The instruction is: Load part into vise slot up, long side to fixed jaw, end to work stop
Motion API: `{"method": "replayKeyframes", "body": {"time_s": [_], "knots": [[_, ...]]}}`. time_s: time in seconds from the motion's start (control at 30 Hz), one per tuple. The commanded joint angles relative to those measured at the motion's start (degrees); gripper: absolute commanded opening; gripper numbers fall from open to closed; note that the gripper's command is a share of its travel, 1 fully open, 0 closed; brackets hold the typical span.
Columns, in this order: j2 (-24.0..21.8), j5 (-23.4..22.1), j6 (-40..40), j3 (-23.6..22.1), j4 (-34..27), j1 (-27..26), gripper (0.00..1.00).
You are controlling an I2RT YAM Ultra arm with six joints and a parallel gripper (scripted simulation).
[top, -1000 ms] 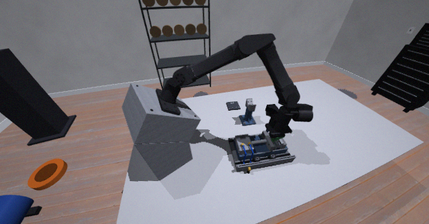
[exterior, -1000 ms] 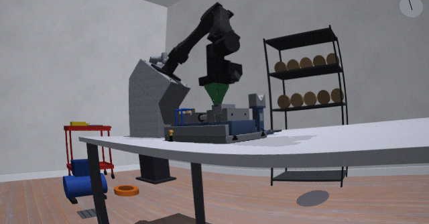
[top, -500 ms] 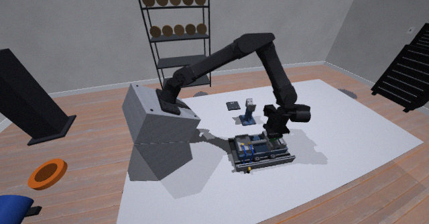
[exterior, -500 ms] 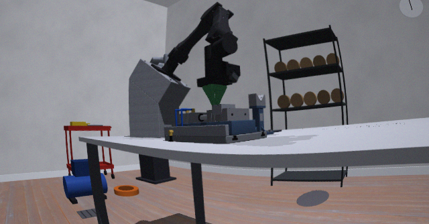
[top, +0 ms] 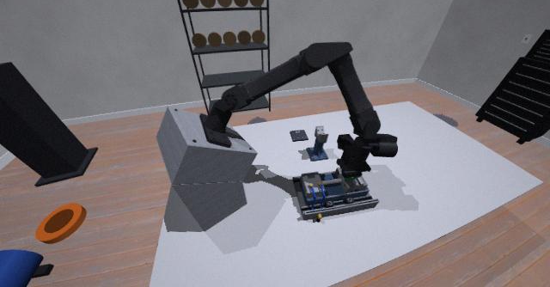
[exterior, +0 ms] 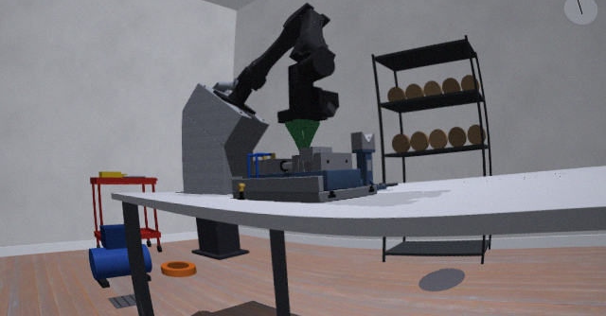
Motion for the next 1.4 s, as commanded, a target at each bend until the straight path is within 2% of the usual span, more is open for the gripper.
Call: {"method": "replayKeyframes", "body": {"time_s": [0.0,0.73,1.0,1.37], "knots": [[-2.44,-0.58,-0.5,-1.04,-0.94,-1.22,0.0],[-7.61,-1.7,-2.96,-1.57,-6.82,-3.69,0.0],[-9.52,-2.08,-4.03,0.77,-9.15,-4.7,0.0],[-10.01,-2.22,-4.36,0.94,-9.94,-5.0,0.0]]}}
